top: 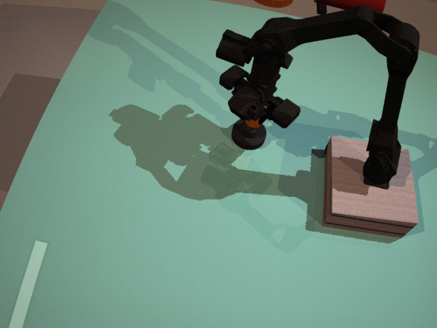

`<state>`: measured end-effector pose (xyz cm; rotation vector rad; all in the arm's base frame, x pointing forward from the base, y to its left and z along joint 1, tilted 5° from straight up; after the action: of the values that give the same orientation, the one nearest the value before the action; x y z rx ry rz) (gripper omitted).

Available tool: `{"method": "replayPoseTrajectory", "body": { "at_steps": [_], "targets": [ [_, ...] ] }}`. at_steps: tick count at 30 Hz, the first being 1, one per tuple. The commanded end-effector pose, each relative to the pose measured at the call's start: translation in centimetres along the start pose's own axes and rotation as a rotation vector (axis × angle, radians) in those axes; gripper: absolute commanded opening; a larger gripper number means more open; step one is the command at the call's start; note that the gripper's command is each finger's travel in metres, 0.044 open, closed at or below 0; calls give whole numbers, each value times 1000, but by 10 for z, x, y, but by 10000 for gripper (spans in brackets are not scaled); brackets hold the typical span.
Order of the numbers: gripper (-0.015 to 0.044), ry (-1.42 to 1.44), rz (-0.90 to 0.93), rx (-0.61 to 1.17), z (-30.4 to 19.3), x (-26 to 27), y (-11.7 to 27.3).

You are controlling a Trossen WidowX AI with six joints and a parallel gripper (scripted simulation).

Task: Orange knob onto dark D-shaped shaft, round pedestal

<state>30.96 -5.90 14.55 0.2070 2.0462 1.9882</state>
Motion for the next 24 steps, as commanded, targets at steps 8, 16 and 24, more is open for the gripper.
{"method": "replayPoseTrajectory", "body": {
  "at_steps": [8, 16, 24],
  "targets": [
    [0, 194, -5, -1, 0, 0, 2],
    [0, 194, -6, -1, 0, -2, 0],
    [0, 194, -5, -1, 0, 0, -2]
  ]
}}
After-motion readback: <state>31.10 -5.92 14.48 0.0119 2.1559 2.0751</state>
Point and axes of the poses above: the point midway between the two fingers, 35 mm back from their tips, its own y axis back along the fingers, its own x axis across the jaws, z = x × y, the point moved 8 cm from there along y, back along the fingers, and after that the axes turned 9 degrees about y, right-handed, at the moved point
